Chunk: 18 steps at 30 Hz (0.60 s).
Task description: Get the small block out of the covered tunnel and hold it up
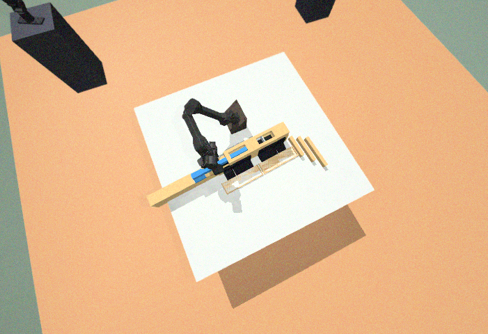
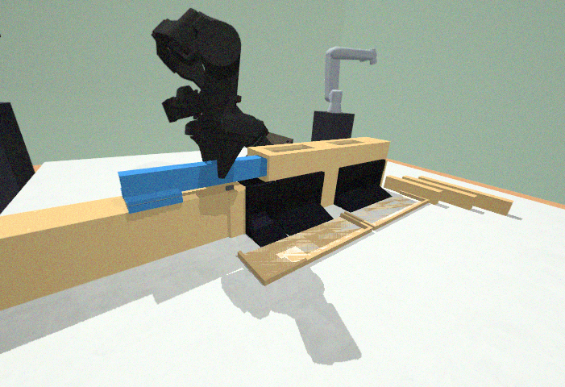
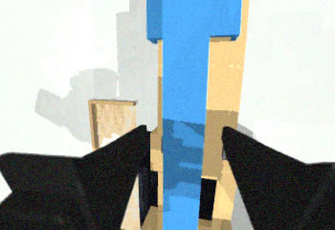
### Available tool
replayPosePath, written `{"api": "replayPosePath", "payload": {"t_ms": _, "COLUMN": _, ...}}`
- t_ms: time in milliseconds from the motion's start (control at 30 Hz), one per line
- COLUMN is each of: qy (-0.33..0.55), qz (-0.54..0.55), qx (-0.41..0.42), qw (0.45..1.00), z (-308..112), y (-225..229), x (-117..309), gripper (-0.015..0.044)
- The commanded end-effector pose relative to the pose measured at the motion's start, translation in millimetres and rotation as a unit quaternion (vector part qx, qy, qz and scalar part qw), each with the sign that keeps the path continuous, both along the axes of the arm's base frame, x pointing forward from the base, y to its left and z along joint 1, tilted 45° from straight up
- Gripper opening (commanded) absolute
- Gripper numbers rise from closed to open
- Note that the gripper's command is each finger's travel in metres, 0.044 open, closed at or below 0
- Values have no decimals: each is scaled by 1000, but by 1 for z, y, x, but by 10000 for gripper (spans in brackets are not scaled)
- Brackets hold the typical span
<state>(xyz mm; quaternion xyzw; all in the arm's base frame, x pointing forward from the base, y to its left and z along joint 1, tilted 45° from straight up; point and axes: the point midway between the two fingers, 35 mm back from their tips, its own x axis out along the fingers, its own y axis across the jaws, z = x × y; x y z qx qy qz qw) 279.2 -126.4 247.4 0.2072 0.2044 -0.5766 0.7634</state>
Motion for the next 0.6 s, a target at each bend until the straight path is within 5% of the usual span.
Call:
{"api": "replayPosePath", "payload": {"t_ms": 0, "qy": 0, "qz": -1, "qx": 0, "qw": 1000, "z": 0, "y": 0, "x": 0, "gripper": 177}}
{"api": "replayPosePath", "payload": {"t_ms": 167, "qy": 0, "qz": -1, "qx": 0, "qw": 1000, "z": 0, "y": 0, "x": 0, "gripper": 46}}
{"api": "replayPosePath", "payload": {"t_ms": 300, "qy": 0, "qz": -1, "qx": 0, "qw": 1000, "z": 0, "y": 0, "x": 0, "gripper": 0}}
{"api": "replayPosePath", "payload": {"t_ms": 567, "qy": 2, "qz": -1, "qx": 3, "qw": 1000, "z": -17, "y": 13, "x": -1, "gripper": 0}}
